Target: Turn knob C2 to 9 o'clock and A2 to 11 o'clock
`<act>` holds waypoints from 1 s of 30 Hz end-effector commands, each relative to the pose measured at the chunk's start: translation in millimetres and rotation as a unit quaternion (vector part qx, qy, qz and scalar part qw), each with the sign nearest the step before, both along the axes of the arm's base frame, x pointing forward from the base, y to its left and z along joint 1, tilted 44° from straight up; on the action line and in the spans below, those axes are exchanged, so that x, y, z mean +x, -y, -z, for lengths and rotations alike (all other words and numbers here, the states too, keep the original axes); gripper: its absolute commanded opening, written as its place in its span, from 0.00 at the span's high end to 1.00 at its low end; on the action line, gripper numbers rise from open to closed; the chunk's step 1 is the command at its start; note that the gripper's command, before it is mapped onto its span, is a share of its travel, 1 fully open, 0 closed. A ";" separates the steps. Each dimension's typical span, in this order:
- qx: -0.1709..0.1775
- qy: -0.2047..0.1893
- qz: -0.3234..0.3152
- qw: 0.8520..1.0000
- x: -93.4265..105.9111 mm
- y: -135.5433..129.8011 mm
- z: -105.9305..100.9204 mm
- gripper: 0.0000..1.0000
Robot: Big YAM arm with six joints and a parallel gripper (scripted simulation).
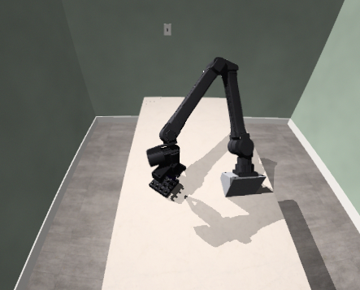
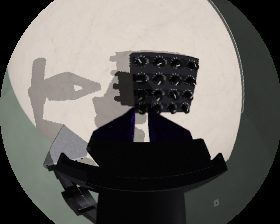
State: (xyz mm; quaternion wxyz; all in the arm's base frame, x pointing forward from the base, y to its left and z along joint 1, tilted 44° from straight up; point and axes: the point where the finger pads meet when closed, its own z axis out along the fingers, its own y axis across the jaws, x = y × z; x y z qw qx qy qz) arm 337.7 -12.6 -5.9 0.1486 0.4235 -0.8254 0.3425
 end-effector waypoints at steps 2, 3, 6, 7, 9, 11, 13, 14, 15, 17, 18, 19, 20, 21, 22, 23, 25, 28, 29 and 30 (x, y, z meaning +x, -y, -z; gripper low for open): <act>0.003 0.006 0.005 1.000 6.9 -1.2 -4.6 0.82; 0.003 0.006 0.005 1.000 6.9 -1.2 -4.6 0.82; 0.003 0.006 0.005 1.000 6.9 -1.2 -4.6 0.82; 0.003 0.006 0.005 1.000 6.9 -1.2 -4.6 0.82; 0.003 0.006 0.005 1.000 6.9 -1.2 -4.6 0.82; 0.003 0.010 0.009 1.000 8.0 -1.3 -5.1 0.82; 0.006 0.024 0.019 1.000 14.6 -1.7 -8.2 0.82; 0.007 0.035 0.028 0.999 18.5 -1.8 -10.3 0.82; 0.008 0.046 0.039 0.998 19.6 -1.7 -11.2 0.82; 0.010 0.074 0.067 0.995 22.3 -1.4 -13.7 0.82; 0.011 0.082 0.075 0.994 23.0 -1.3 -14.5 0.82; 0.011 0.090 0.083 0.992 23.8 -1.3 -15.2 0.82; 0.012 0.099 0.091 0.991 24.6 -1.8 -16.0 0.82; 0.013 0.109 0.100 0.989 25.6 -2.7 -16.9 0.82; 0.013 0.109 0.100 0.989 25.6 -2.7 -16.9 0.82; 0.013 0.109 0.100 0.989 25.6 -2.7 -16.9 0.82; 0.014 0.136 0.130 0.982 27.7 -0.6 -18.7 0.82; 0.016 0.157 0.152 0.976 29.9 -0.6 -20.7 0.82; 0.017 0.165 0.158 0.974 30.6 -1.5 -21.4 0.82; 0.018 0.172 0.165 0.971 31.4 -1.8 -22.1 0.82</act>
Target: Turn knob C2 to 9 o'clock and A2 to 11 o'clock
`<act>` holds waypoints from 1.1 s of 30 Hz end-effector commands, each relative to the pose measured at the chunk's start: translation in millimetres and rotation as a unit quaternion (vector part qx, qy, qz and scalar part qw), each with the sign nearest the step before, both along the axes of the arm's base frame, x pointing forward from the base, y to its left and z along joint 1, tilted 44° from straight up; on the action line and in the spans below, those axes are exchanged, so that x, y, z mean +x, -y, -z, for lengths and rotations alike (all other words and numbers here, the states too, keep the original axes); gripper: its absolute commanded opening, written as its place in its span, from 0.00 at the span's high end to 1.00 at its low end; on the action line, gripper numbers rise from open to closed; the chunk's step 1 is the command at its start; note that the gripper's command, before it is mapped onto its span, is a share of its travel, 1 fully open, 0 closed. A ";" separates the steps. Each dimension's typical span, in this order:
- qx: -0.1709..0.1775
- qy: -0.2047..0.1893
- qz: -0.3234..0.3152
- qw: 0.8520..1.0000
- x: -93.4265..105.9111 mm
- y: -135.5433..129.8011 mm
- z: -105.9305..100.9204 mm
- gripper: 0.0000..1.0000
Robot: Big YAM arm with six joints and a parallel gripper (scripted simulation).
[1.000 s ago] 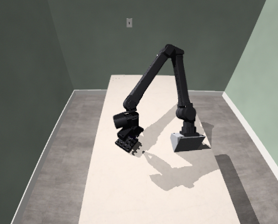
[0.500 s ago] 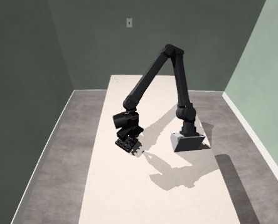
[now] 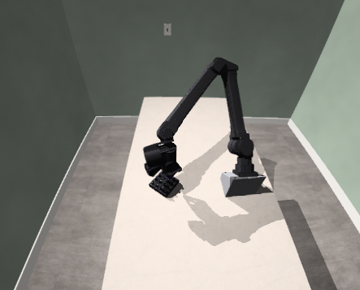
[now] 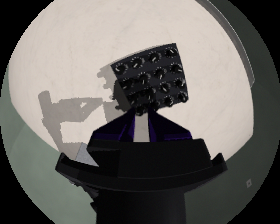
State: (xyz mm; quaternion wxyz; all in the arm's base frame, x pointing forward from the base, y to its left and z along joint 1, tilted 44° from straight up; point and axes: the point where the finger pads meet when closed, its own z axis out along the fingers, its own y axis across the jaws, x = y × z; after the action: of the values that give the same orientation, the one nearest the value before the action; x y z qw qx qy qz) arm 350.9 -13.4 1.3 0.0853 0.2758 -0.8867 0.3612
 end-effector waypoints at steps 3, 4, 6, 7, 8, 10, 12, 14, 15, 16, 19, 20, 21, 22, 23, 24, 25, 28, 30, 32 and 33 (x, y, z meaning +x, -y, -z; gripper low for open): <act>0.007 0.076 0.068 0.995 19.9 -0.6 -16.0 0.82; 0.008 0.082 0.075 0.994 20.4 -0.5 -16.3 0.82; 0.009 0.100 0.093 0.991 21.9 -0.3 -17.7 0.82; 0.010 0.107 0.100 0.989 22.7 -1.1 -18.5 0.82; 0.011 0.115 0.107 0.988 23.3 -1.8 -19.0 0.82; 0.011 0.115 0.107 0.988 23.3 -1.8 -19.0 0.82; 0.012 0.139 0.136 0.981 25.2 0.4 -19.9 0.82; 0.013 0.155 0.152 0.976 26.6 0.6 -21.4 0.82; 0.014 0.162 0.160 0.974 27.2 0.7 -22.1 0.82; 0.015 0.170 0.166 0.971 28.0 -0.2 -22.9 0.82; 0.017 0.193 0.191 0.962 29.9 1.0 -24.7 0.82; 0.017 0.199 0.198 0.960 30.4 1.3 -25.0 0.82; 0.017 0.206 0.205 0.957 30.9 1.5 -25.3 0.82; 0.018 0.214 0.214 0.953 31.7 1.6 -26.0 0.82; 0.019 0.222 0.222 0.949 32.4 1.7 -26.7 0.82; 0.020 0.229 0.229 0.946 33.1 1.3 -27.5 0.82; 0.020 0.236 0.235 0.943 33.7 0.5 -28.0 0.82; 0.021 0.255 0.258 0.932 35.1 2.5 -28.8 0.82; 0.022 0.266 0.270 0.925 36.1 2.7 -29.7 0.82; 0.023 0.281 0.285 0.916 37.4 2.9 -31.2 0.82; 0.024 0.288 0.291 0.912 38.1 2.4 -32.0 0.82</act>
State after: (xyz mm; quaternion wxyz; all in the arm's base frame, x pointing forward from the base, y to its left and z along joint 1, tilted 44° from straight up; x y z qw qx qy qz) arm 371.8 -16.5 17.3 -0.0458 -0.0489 -0.9273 0.3683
